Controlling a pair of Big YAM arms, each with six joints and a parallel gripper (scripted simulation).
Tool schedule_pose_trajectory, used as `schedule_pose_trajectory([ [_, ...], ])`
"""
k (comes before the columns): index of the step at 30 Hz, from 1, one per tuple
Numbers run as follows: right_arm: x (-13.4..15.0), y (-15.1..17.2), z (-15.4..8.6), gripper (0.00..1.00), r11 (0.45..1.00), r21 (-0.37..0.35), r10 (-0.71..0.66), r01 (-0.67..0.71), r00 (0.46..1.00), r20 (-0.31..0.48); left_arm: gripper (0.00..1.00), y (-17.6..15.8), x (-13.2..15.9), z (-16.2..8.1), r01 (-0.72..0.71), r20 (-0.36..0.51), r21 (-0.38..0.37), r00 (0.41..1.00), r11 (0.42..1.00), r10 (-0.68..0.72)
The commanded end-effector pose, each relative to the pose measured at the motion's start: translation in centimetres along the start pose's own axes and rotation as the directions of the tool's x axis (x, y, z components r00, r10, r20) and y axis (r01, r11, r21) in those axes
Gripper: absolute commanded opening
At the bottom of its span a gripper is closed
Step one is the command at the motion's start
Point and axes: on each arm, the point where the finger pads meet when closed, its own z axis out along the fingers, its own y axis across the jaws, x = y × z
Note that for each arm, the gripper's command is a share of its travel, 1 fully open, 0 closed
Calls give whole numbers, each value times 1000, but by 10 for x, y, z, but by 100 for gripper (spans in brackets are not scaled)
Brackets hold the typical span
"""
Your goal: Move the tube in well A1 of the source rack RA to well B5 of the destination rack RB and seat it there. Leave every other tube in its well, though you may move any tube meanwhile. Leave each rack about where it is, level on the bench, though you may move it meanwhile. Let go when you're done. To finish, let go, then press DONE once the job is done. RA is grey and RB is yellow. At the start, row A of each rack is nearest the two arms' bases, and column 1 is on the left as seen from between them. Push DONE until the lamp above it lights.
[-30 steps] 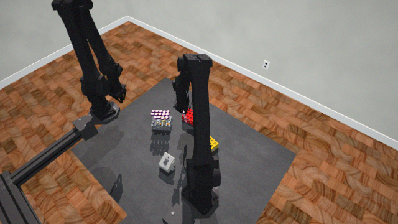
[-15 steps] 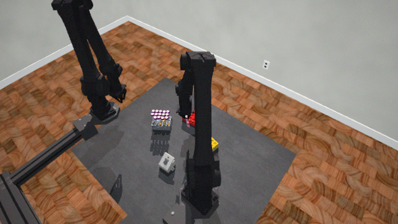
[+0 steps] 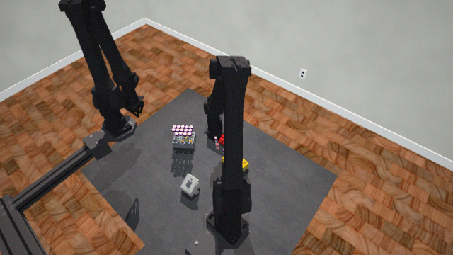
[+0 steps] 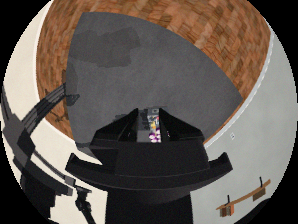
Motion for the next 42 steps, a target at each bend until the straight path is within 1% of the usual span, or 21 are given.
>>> schedule_pose_trajectory([
  [1, -10, -9, -17, 0, 1000, -14, -1, 1, 999, 50, 30, -3, -1, -1, 0, 2, 6, 1000, 1000, 0],
  [12, 21, -28, -15, 0, 1000, -14, -4, 5, 999, 49, 30, -3, -1, -1, 0, 2, 6, 1000, 1000, 0],
  [15, 25, -25, -15, 0, 1000, -14, -14, 14, 999, 50, 30, -3, -1, -1, 0, 2, 6, 1000, 1000, 0],
  [16, 27, -32, -14, 0, 1000, -13, -2, 3, 999, 49, 30, -3, -1, -1, 0, 2, 6, 1000, 1000, 0],
  [29, 64, -56, -11, 0, 1000, -12, -2, 2, 999, 47, 30, -3, -1, -1, 0, 2, 6, 1000, 1000, 0],
  [31, 64, -56, -11, 0, 1000, -12, -2, 2, 999, 47, 30, -3, -1, -1, 0, 2, 6, 1000, 1000, 0],
  [32, 67, -51, -12, 0, 1000, -12, -20, 20, 999, 49, 30, -3, -1, -1, 0, 2, 6, 1000, 1000, 0],
  [34, 73, -62, -10, 0, 1000, -11, -2, 2, 999, 47, 30, -3, -1, -1, 0, 2, 6, 1000, 1000, 0],
  [42, 96, -76, -9, 0, 1000, -10, -2, 2, 999, 46, 30, -3, -1, -1, 0, 2, 6, 1000, 1000, 0],
])
